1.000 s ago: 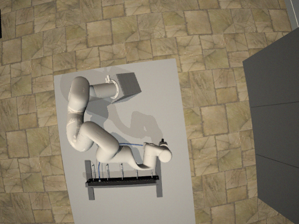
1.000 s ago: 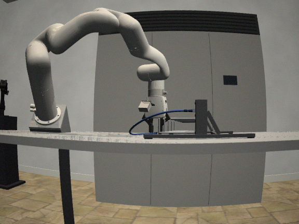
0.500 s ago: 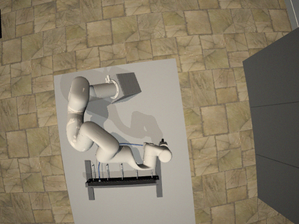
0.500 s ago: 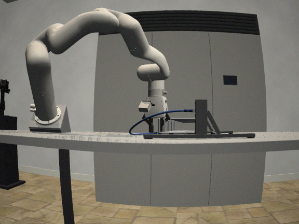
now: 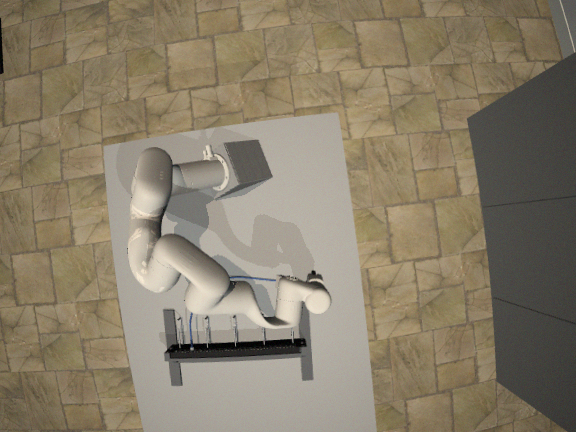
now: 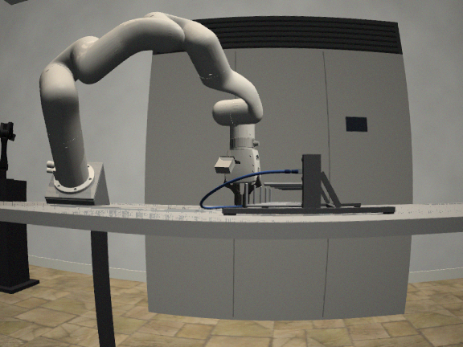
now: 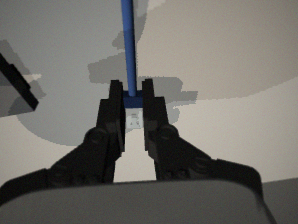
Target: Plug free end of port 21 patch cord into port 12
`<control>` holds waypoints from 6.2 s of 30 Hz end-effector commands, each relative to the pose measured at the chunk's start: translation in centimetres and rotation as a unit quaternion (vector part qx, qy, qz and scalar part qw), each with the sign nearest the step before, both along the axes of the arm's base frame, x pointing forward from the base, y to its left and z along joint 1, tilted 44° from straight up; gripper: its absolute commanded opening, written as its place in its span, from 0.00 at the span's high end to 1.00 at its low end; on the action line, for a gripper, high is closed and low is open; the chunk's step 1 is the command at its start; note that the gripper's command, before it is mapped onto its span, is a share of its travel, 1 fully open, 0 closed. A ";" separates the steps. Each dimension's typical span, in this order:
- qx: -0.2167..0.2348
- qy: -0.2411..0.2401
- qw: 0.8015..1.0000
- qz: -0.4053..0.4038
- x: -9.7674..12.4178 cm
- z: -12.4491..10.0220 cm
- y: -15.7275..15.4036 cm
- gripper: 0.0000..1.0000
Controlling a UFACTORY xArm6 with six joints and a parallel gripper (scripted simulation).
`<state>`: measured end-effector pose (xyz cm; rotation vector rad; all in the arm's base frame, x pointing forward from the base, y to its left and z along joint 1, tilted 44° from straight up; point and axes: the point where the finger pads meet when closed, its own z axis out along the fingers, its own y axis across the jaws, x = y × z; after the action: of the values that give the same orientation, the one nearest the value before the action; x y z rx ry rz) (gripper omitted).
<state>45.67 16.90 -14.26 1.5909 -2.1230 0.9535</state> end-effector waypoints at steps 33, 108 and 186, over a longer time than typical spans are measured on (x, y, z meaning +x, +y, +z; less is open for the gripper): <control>-0.003 0.003 1.000 0.000 -0.3 -0.1 -0.2 1.00; -0.003 0.003 1.000 0.000 -1.1 4.2 3.9 1.00; 0.040 -0.215 0.947 -0.234 1.8 15.3 -3.9 1.00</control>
<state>47.22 13.53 0.03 0.9421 -2.6442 1.1121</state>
